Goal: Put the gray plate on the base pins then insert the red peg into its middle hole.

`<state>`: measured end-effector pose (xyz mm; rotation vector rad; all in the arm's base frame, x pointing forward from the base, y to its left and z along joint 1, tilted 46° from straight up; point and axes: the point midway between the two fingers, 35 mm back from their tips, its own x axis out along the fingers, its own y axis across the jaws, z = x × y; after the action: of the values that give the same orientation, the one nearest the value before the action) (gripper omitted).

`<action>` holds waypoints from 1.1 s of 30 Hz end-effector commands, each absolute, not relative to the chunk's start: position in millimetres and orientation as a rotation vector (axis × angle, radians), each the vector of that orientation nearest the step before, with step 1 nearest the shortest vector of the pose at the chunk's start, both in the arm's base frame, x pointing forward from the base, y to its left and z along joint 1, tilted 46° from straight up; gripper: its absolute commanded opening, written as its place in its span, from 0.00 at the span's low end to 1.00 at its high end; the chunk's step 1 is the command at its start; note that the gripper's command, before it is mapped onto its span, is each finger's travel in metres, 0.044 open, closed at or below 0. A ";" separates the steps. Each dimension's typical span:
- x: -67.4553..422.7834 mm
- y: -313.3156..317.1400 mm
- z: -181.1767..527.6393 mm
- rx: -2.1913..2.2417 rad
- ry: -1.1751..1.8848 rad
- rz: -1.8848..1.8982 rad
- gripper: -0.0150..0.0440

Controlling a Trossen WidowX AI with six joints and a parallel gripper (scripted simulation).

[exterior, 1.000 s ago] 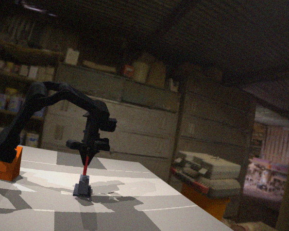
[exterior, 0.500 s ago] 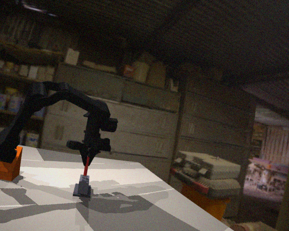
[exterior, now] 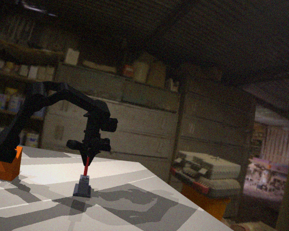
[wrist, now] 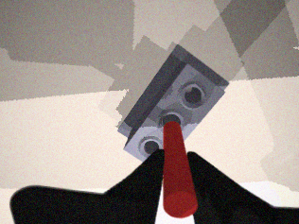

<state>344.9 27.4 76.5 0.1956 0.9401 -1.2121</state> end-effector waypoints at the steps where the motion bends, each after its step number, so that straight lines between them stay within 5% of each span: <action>1: 344.9 27.4 76.5 0.196 0.940 -1.212 0.25; 33: 345.2 26.5 75.3 0.195 0.940 -1.212 0.25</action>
<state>344.5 27.3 76.5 0.1949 0.9404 -1.2120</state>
